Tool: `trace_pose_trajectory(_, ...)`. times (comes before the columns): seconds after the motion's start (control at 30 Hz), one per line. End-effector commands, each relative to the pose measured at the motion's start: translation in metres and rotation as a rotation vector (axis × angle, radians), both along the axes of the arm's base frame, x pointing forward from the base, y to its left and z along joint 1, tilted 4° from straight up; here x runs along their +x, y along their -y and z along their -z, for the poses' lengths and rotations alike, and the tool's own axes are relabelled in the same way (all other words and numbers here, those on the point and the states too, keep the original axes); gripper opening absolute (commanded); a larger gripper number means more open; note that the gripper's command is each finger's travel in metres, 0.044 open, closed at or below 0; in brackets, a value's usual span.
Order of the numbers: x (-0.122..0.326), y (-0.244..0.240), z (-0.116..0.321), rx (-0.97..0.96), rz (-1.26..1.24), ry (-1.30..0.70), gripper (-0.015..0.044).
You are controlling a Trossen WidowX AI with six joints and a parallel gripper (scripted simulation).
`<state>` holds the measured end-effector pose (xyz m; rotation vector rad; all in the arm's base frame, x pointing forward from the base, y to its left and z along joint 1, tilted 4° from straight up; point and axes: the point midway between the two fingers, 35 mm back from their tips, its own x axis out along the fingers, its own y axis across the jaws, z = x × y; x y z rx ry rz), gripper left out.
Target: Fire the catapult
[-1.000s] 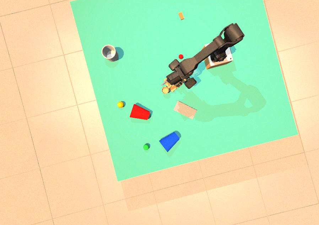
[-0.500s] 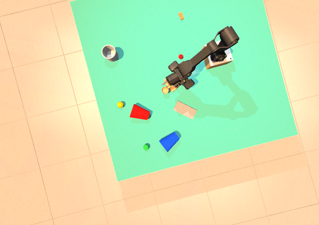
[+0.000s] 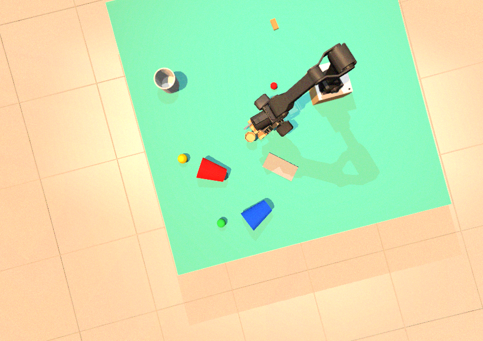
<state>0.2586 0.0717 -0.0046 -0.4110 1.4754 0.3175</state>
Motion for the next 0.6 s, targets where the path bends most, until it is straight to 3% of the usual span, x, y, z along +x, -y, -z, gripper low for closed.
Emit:
trace_pose_trajectory(0.0, -0.003, 0.001, 0.01, 0.0, -0.006, -0.014, 0.044)
trace_pose_trajectory(0.57, -0.003, 0.002, 0.029, -0.001, -0.006, -0.015, 0.044)
